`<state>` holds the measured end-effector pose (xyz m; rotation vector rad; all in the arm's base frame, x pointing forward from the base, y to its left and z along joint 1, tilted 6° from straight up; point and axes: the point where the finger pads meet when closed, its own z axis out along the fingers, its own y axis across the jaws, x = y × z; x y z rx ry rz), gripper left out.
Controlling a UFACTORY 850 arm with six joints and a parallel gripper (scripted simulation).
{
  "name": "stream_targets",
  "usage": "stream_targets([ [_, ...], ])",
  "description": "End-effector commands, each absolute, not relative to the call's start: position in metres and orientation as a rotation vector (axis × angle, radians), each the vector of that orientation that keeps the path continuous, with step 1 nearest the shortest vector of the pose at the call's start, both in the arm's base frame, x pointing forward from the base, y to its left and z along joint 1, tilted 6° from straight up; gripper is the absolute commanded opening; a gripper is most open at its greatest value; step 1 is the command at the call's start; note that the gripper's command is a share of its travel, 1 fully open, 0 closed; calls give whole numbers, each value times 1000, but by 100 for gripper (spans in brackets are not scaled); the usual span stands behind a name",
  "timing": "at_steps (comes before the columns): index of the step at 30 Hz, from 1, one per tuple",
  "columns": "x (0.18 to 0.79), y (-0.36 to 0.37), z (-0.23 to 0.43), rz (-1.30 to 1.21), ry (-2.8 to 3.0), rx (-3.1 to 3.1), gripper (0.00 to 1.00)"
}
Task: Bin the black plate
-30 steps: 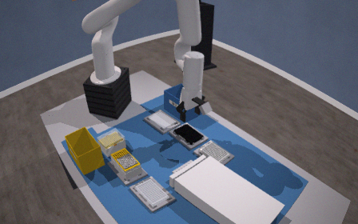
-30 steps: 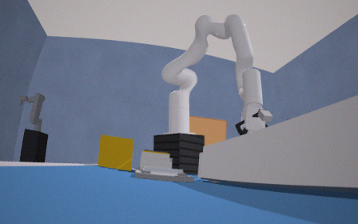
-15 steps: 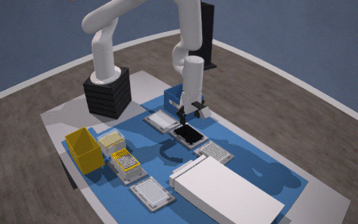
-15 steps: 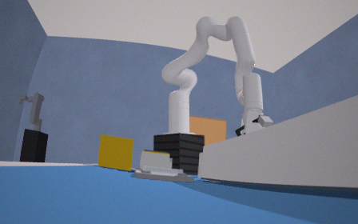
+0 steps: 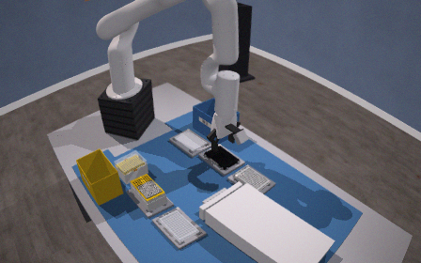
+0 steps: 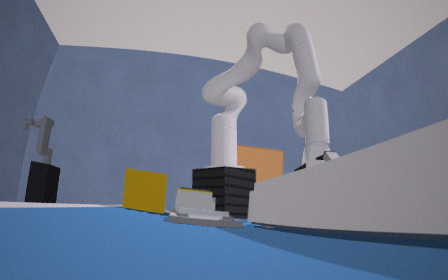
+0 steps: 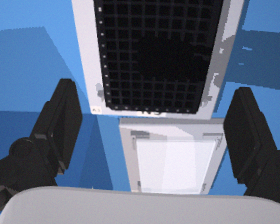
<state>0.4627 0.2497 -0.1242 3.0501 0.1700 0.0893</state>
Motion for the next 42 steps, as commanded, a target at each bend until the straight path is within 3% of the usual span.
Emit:
stream_targets([
  [1,464,249,-130,100,170,3051,100],
  [42,466,247,-165,100,170,3051,100],
])
